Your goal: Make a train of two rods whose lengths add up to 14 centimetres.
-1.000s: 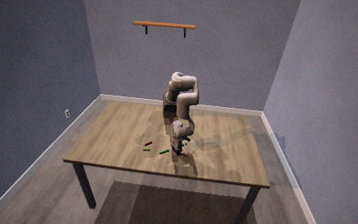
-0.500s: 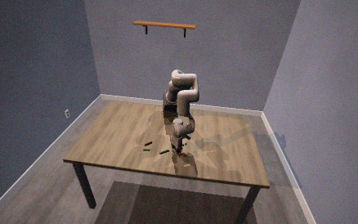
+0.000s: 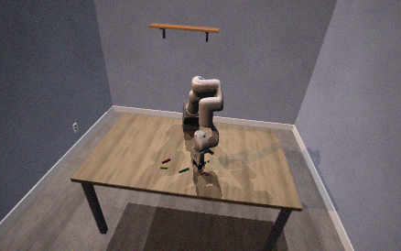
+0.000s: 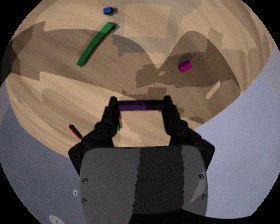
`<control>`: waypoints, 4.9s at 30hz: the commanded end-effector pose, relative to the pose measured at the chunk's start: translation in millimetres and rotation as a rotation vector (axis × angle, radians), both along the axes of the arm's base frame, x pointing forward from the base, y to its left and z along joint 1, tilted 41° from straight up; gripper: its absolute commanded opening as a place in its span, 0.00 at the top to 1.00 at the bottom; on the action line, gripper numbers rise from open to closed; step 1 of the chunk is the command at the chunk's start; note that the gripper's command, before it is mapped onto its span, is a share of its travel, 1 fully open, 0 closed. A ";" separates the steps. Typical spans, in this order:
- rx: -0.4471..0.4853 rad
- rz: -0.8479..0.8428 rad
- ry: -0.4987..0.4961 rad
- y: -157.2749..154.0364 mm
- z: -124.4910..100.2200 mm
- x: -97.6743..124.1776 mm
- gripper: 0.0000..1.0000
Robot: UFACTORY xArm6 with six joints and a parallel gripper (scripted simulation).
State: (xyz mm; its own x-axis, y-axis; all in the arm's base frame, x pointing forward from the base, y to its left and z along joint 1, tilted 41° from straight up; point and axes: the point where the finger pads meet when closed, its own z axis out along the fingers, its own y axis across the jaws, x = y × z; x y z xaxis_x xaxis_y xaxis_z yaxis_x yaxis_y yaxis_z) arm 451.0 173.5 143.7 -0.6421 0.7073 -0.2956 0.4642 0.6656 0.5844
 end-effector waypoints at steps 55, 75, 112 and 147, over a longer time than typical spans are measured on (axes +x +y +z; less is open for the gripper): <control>0.006 0.005 0.002 -8.7 28.5 -20.8 0.39; 0.006 0.005 0.003 -12.0 39.0 -29.8 0.39; -0.012 0.025 -0.005 -16.7 44.1 -32.2 0.39; -0.494 0.606 -0.192 -79.0 16.8 -45.7 0.39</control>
